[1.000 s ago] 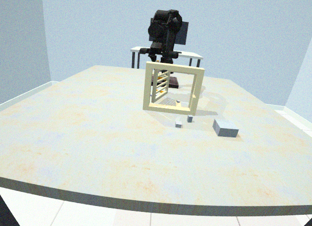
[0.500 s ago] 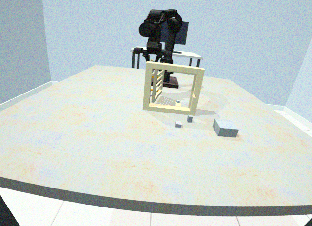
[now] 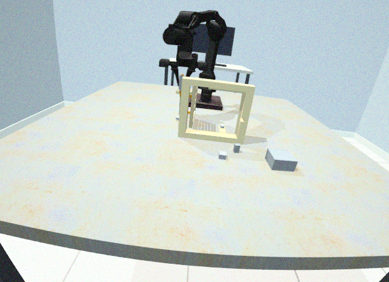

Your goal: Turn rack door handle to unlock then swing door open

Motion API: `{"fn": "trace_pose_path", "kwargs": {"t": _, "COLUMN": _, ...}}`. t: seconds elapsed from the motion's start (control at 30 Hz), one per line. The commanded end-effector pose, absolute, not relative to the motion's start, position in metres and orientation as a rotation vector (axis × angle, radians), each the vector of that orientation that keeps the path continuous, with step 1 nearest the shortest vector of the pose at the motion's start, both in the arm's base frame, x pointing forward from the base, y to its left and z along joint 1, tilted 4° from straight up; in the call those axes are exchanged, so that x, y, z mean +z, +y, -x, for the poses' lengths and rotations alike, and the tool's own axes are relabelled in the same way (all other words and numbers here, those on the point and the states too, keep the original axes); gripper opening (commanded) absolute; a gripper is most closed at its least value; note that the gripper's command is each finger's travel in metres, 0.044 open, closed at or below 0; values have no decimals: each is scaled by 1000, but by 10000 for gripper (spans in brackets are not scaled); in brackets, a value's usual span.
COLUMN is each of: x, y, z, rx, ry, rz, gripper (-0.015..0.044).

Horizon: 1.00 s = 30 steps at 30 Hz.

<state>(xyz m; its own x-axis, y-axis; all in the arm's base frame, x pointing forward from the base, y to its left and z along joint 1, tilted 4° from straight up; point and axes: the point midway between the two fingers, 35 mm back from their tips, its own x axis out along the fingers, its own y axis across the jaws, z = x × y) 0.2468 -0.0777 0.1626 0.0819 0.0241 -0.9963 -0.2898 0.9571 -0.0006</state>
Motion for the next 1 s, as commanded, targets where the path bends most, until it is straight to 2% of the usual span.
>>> {"fn": "trace_pose_path", "kwargs": {"t": 0.0, "x": 162, "y": -79, "z": -247, "rx": 259, "ry": 1472, "rz": 234, "gripper": 8}}
{"fn": "trace_pose_path", "kwargs": {"t": 0.3, "x": 162, "y": -79, "z": -247, "rx": 259, "ry": 1472, "rz": 234, "gripper": 8}}
{"fn": "trace_pose_path", "kwargs": {"t": 0.63, "x": 162, "y": -79, "z": -247, "rx": 259, "ry": 1472, "rz": 234, "gripper": 271}}
{"fn": "trace_pose_path", "kwargs": {"t": 0.97, "x": 172, "y": -79, "z": -247, "rx": 257, "ry": 1469, "rz": 235, "gripper": 280}}
